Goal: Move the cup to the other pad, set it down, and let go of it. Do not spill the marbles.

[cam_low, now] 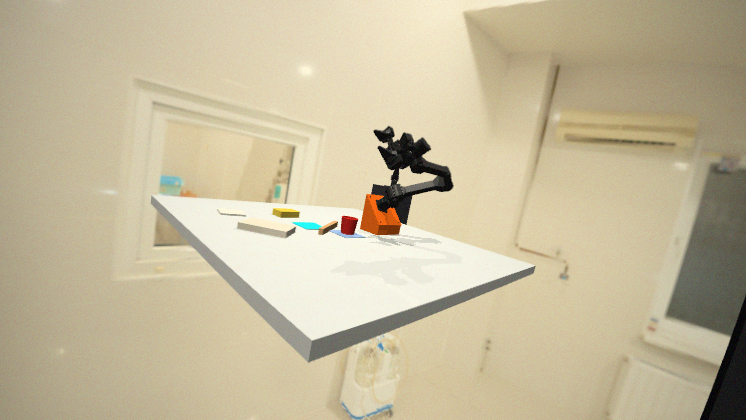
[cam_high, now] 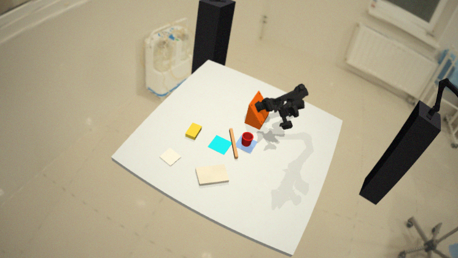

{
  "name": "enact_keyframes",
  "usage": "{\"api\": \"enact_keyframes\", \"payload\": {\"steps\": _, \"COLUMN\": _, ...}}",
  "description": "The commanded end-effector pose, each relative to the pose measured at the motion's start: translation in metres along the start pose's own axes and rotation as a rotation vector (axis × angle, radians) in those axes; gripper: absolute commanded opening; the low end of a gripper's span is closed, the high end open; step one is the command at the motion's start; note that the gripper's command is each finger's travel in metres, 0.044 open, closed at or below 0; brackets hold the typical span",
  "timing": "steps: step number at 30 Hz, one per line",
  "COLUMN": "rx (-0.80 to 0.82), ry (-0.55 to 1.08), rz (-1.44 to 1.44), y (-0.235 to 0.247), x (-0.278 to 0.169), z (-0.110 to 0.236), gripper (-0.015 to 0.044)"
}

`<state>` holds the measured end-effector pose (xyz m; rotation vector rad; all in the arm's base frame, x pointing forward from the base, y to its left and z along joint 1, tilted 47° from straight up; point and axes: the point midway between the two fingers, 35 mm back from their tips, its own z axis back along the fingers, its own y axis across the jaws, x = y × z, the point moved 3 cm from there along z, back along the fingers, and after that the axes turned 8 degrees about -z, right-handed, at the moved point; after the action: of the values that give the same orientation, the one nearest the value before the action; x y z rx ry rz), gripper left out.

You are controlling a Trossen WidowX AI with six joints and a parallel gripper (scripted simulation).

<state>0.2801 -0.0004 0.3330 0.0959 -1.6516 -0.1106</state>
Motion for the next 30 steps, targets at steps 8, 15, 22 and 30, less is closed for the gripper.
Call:
{"api": "enact_keyframes", "payload": {"steps": 8, "rx": -0.016, "ry": 0.659, "rz": -0.391, "y": -0.007, "x": -0.135, "z": -0.015, "gripper": 0.019}}
{"api": "enact_keyframes", "payload": {"steps": 15, "rx": -0.367, "ry": 1.41, "rz": -1.021, "y": -0.005, "x": -0.247, "z": 0.046, "gripper": 0.0148}}
{"api": "enact_keyframes", "payload": {"steps": 22, "rx": -0.939, "ry": 1.888, "rz": -1.556, "y": 0.007, "x": -0.274, "z": 0.102, "gripper": 0.0148}}
{"api": "enact_keyframes", "payload": {"steps": 30, "rx": -0.949, "ry": 1.893, "rz": -1.563, "y": 0.007, "x": -0.275, "z": 0.102, "gripper": 0.0148}}
